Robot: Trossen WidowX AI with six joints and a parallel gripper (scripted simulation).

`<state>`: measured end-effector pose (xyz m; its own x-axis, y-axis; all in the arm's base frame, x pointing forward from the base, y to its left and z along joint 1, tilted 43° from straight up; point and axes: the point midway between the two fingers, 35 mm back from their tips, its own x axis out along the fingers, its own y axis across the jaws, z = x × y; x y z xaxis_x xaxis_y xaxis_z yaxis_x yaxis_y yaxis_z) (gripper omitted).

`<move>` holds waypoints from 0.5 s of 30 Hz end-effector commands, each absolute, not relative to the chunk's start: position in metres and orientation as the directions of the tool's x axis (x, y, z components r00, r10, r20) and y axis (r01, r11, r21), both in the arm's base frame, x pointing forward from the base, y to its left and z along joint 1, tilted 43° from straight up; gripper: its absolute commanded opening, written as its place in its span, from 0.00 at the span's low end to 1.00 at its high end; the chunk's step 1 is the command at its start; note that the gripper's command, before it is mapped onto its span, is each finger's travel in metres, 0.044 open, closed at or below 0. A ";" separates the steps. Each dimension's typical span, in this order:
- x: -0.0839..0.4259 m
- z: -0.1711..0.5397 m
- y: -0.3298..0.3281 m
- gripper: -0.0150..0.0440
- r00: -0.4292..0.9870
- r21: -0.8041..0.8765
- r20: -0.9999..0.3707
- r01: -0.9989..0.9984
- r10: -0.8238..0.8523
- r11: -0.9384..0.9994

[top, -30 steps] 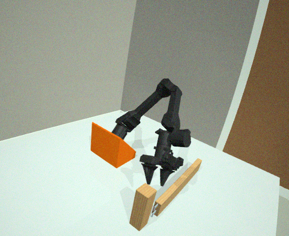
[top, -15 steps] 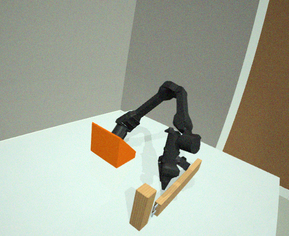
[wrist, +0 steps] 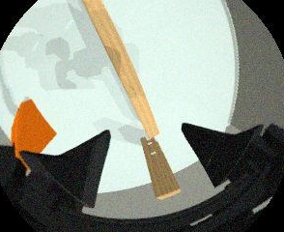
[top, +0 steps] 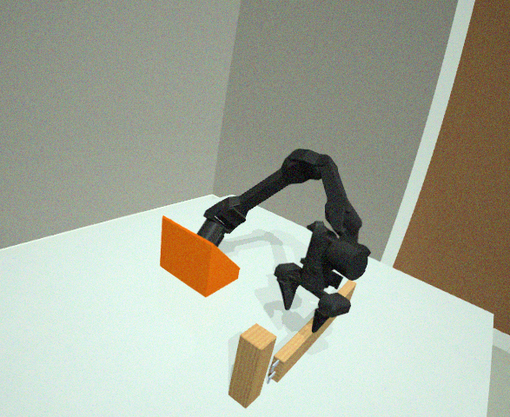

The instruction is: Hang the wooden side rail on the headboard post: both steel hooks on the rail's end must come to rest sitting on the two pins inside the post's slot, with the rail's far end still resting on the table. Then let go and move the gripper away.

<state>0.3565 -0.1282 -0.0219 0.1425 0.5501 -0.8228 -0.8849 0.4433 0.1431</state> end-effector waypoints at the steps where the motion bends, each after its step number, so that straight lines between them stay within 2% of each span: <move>1: 0.366 -0.006 -0.122 1.00 0.114 -0.019 -0.737 -0.989 0.667 0.148; 15: 0.369 -0.022 -0.108 1.00 0.114 -0.019 -0.736 -0.989 0.667 0.148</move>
